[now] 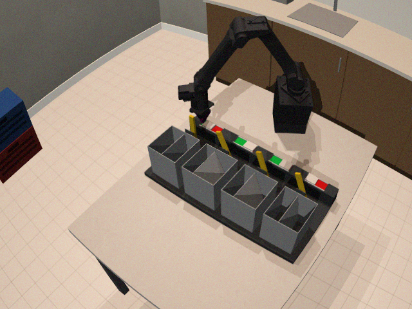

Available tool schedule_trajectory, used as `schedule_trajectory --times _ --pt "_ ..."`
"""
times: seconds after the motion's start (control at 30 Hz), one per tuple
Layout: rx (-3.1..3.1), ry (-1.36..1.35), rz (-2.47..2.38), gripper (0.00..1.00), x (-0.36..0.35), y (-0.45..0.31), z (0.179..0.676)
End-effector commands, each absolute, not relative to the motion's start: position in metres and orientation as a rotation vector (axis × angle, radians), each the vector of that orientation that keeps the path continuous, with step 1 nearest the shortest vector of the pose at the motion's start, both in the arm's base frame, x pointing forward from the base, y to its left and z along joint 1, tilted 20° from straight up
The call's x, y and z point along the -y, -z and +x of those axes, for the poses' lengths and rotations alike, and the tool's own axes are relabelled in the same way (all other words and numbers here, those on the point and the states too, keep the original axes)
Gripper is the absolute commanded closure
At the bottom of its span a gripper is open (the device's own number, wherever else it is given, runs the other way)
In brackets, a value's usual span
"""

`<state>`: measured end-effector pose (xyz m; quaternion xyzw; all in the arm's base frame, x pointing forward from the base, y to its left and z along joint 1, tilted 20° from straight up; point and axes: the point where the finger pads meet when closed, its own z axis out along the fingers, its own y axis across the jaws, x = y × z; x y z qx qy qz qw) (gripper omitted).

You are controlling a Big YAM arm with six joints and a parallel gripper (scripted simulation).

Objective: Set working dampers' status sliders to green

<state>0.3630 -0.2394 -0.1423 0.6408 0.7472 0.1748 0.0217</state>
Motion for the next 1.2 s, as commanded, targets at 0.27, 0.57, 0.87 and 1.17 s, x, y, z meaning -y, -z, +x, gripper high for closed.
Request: schedule_trajectory --times 0.27,0.57,0.87,1.17 --pt "-2.313 -0.546 1.985 1.0 0.229 0.137 0.364" --pt "-2.31 -0.545 1.971 1.0 0.224 0.132 0.366" --pt "-2.311 -0.545 1.975 1.0 0.22 0.133 0.364" --pt "-2.311 -0.545 1.973 1.0 0.215 0.131 0.364"
